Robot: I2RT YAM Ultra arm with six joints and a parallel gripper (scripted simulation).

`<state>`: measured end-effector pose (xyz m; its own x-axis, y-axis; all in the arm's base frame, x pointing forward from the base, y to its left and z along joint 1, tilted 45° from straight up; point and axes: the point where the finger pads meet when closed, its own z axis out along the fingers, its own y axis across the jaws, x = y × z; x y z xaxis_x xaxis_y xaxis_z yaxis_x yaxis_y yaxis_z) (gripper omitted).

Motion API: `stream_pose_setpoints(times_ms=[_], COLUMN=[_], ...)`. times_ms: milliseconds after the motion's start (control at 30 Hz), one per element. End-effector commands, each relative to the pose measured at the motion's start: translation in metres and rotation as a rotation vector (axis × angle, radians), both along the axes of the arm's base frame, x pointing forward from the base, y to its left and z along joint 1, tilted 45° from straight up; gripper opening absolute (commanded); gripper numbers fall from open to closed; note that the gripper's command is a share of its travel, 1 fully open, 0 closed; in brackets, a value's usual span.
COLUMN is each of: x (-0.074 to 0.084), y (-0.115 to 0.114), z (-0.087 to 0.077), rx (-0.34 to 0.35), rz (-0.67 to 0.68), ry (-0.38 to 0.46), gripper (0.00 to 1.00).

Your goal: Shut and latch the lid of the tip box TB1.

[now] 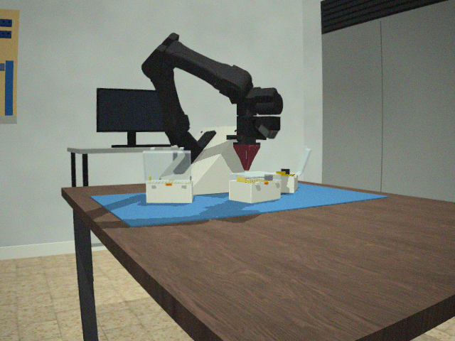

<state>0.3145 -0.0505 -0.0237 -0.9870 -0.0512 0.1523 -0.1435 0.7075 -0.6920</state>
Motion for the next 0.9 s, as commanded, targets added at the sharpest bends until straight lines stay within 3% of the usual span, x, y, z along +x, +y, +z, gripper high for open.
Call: stream_pose_setpoints(times_ms=[0,867], x=[0.0035,0.0031], y=[0.0032,-0.0015], z=[0.0017,-0.0031], rx=[0.001,0.001], rz=[0.011,0.011], ry=[-0.013,-0.013], gripper=[0.0,0.0])
